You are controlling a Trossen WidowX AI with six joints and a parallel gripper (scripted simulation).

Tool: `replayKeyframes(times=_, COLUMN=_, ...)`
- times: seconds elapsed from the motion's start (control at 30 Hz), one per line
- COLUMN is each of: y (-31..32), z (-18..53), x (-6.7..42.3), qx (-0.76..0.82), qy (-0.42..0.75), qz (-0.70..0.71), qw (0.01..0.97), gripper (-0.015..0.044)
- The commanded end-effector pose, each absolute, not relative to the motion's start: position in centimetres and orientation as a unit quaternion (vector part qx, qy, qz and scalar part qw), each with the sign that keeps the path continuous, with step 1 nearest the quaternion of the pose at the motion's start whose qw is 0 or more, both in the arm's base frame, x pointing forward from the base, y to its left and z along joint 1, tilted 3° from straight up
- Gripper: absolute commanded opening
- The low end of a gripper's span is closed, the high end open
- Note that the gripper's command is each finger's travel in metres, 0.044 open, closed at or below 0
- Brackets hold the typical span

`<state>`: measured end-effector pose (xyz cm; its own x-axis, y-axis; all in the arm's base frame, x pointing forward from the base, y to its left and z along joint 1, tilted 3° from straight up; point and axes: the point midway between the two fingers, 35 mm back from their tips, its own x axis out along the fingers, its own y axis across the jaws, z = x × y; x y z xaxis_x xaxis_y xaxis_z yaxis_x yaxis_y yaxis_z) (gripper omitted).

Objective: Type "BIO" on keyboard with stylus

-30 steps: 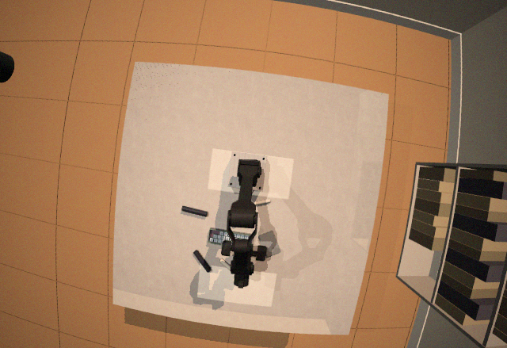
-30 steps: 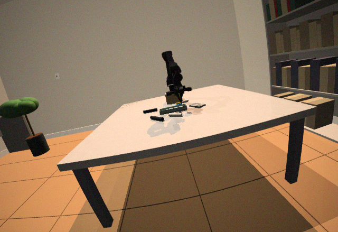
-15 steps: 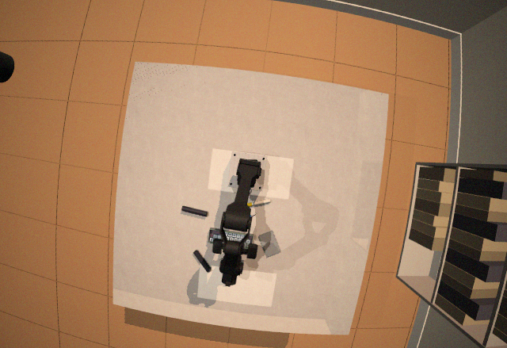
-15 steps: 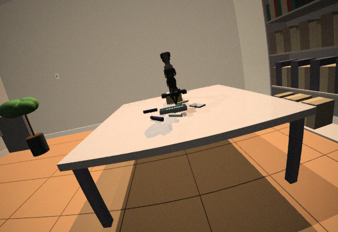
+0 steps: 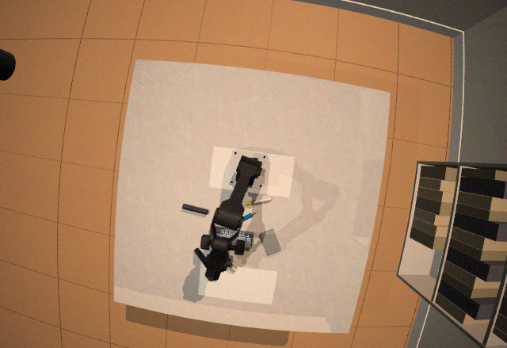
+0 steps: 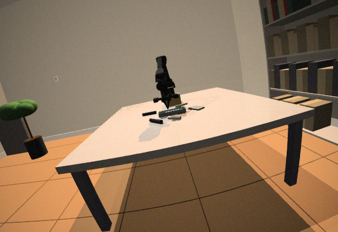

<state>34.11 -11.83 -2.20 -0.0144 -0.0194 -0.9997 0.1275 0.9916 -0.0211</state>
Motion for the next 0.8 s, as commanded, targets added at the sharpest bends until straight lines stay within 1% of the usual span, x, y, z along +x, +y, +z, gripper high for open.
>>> replayKeyframes(times=0.0, y=-16.0, z=-2.0, x=33.3, qx=0.042, qy=0.709, qz=-0.062, qw=0.701, gripper=0.0)
replayKeyframes(times=0.33, y=-15.8, z=-2.0, x=33.2, qx=0.042, qy=0.709, qz=-0.062, qw=0.701, gripper=0.0)
replayKeyframes(times=0.5, y=-12.9, z=-2.1, x=30.8, qx=0.043, qy=0.71, qz=-0.061, qw=0.7, gripper=0.0)
replayKeyframes(times=0.77, y=-12.8, z=-2.1, x=30.6, qx=0.043, qy=0.71, qz=-0.061, qw=0.7, gripper=0.0)
